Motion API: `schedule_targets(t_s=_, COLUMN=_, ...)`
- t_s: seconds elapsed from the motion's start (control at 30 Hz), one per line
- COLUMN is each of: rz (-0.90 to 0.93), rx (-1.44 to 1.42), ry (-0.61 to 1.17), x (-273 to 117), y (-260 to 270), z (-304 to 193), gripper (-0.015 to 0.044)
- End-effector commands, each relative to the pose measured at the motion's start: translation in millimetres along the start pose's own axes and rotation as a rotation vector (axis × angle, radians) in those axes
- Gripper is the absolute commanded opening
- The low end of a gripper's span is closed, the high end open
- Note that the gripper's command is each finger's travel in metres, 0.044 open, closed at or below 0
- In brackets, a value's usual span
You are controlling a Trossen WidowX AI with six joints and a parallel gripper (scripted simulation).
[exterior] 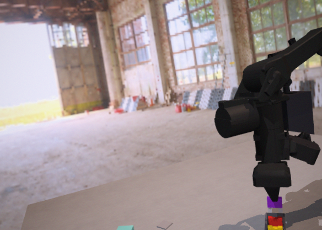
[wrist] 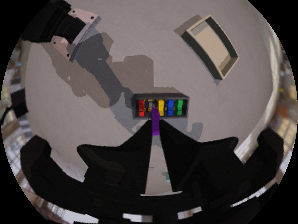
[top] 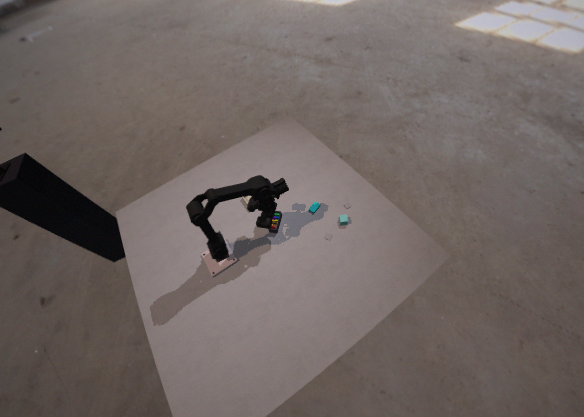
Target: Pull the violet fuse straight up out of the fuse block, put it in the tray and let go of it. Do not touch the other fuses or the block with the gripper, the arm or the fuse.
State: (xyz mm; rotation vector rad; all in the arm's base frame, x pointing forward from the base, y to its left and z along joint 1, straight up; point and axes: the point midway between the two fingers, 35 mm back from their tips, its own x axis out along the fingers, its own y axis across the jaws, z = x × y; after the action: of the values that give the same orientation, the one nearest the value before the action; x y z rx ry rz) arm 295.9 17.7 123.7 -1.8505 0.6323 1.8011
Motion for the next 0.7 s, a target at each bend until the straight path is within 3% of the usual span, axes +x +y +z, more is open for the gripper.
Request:
schedule_targets(t_s=0.0, rz=-0.001, rx=0.0, ry=0.005, x=-2, y=-14, z=6, gripper=0.0)
schedule_targets(t_s=0.67, rz=-0.01, rx=0.0, ry=-0.002, x=-4, y=-104, z=78, gripper=0.0)
